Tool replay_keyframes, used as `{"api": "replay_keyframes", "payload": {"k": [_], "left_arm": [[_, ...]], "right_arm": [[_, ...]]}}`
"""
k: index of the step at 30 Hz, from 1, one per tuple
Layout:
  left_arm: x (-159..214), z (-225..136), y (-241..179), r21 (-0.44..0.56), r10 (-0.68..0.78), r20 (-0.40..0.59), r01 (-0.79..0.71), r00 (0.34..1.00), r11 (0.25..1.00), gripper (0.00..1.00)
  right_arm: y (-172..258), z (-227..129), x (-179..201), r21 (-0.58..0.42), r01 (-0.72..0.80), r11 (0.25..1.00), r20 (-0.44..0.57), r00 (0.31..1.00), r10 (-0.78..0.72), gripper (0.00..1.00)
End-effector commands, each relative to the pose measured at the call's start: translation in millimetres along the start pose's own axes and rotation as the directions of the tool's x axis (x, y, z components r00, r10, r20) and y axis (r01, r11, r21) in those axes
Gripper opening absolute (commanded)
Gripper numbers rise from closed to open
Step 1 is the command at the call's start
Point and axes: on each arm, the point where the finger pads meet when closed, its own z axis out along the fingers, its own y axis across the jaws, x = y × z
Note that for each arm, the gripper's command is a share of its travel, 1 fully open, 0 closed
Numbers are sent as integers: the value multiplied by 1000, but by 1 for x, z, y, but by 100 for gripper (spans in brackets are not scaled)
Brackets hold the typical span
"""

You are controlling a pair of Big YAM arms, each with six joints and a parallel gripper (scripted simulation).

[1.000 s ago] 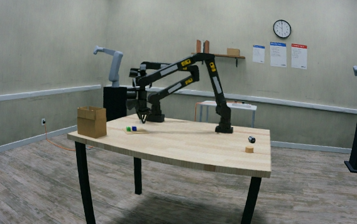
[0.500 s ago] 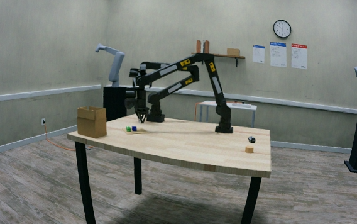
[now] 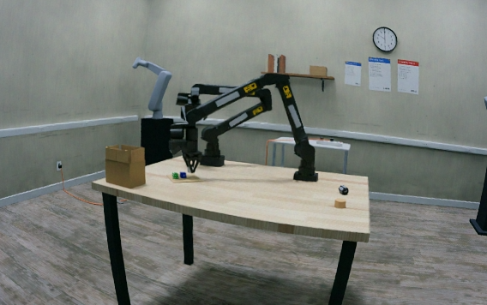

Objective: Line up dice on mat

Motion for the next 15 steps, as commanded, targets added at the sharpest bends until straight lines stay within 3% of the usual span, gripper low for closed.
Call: {"api": "replay_keyframes", "payload": {"k": [1,5,15], "left_arm": [[-7,0,-13,14,-6,44,5,999,1000,20],[-8,9,-13,13,-6,42,6,999,1000,20],[-16,-5,-13,26,-11,71,10,997,1000,20]], "right_arm": [[-5,-4,-11,6,32,999,10,999,-32,100],[-5,-4,-11,6,32,999,10,999,-32,100],[-5,-4,-11,6,32,999,10,999,-32,100]]}}
